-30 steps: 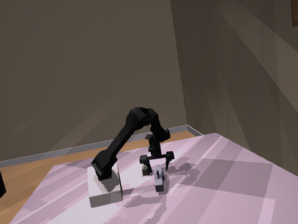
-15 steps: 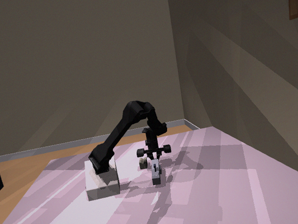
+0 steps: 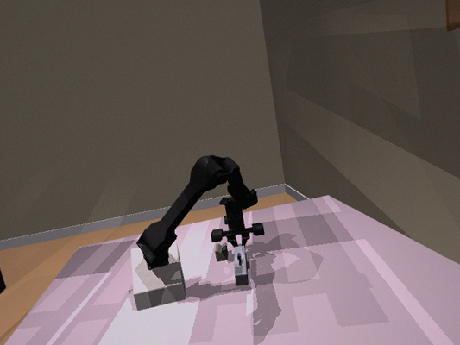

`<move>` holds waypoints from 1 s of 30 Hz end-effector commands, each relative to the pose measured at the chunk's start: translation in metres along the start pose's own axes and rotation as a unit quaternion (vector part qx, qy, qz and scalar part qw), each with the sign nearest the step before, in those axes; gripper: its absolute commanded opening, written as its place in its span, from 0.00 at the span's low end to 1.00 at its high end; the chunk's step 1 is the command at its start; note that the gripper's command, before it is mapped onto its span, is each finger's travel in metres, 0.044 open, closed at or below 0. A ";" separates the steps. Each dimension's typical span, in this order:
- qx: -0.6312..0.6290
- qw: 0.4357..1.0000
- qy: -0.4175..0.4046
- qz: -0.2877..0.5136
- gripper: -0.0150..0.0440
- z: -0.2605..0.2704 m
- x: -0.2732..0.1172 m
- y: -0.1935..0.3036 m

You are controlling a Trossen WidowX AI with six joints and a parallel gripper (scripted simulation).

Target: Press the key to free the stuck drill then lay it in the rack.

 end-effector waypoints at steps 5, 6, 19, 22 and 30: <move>0.003 1.000 0.002 -0.003 0.25 -0.003 -0.002 -0.010; 0.003 1.000 0.002 -0.003 0.25 -0.004 -0.002 -0.012; 0.003 1.000 0.003 -0.004 0.25 -0.008 -0.005 -0.031; 0.003 1.000 0.003 -0.004 0.25 -0.008 -0.006 -0.034; 0.002 1.000 0.001 -0.003 0.48 -0.008 -0.004 -0.033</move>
Point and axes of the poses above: the point midway between the two fingers, 35 mm back from their tips, its own x axis out along the fingers, its own z axis across the jaws, y = z × x, the point moved 7 cm from there along -x, back along the fingers, and after that the axes turned 12 degrees about -x, right-handed, at the moved point
